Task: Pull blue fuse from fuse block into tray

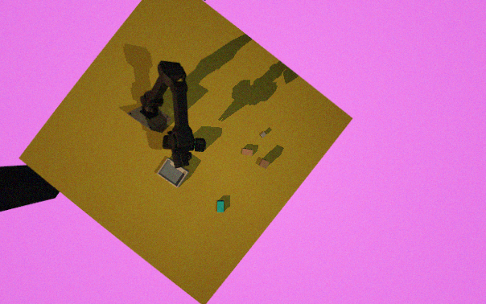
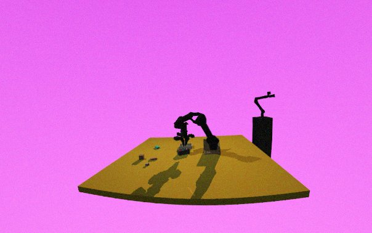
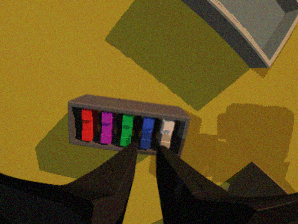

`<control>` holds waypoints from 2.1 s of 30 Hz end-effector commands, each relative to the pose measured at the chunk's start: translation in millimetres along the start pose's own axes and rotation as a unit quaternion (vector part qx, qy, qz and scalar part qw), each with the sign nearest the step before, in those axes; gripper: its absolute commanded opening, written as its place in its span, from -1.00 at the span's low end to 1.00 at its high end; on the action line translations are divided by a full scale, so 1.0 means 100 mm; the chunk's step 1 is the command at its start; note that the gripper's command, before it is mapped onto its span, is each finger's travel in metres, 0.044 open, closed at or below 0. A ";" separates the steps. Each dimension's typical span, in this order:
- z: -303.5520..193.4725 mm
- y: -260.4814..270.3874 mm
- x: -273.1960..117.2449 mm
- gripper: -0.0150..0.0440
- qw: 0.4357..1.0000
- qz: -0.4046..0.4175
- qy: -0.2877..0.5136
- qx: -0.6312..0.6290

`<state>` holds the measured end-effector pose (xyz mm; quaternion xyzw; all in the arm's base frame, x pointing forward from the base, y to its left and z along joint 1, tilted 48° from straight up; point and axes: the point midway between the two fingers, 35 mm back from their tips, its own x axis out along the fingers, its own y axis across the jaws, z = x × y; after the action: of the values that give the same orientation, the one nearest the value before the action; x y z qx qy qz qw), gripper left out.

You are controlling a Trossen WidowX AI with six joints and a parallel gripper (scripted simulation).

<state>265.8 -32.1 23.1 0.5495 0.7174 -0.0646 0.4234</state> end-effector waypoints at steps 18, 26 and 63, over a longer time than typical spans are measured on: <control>-0.02 0.00 0.22 -0.27 1.000 0.003 0.002 0.003; -0.03 -0.01 0.26 -0.27 1.000 0.003 0.003 0.003; -0.02 0.00 0.35 -0.47 1.000 0.001 0.001 0.000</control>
<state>262.9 -5.3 0.7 0.5502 0.7175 -0.0638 0.4224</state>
